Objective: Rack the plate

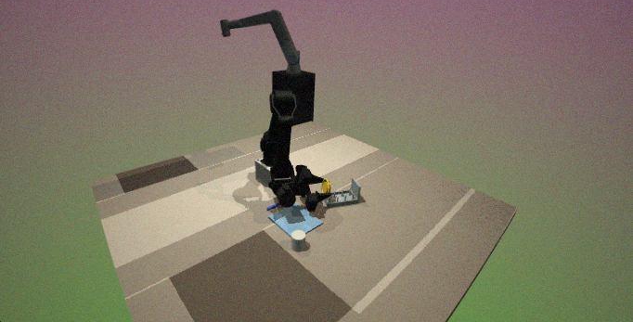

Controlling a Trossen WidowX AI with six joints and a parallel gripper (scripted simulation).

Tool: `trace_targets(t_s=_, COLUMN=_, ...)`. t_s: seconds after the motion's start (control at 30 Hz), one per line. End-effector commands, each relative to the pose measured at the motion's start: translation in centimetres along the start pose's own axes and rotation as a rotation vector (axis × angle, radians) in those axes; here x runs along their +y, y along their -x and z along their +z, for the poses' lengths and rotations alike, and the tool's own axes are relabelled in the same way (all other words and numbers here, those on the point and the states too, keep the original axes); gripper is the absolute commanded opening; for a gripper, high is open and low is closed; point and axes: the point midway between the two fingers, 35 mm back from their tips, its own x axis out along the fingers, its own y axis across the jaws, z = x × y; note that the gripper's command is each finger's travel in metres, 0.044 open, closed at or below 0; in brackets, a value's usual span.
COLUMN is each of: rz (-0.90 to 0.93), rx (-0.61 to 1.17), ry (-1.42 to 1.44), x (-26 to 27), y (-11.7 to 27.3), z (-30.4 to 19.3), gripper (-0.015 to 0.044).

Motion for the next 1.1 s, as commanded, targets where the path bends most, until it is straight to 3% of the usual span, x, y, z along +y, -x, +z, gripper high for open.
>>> trace_targets(t_s=0.0, rz=-0.003, rx=0.001, ry=-0.001, x=-0.08, y=-1.09, z=0.15, gripper=0.0000)
trace_targets(t_s=1.07, rz=0.007, rx=-0.002, ry=-0.006, x=-0.55, y=-1.95, z=0.81, gripper=0.0000)
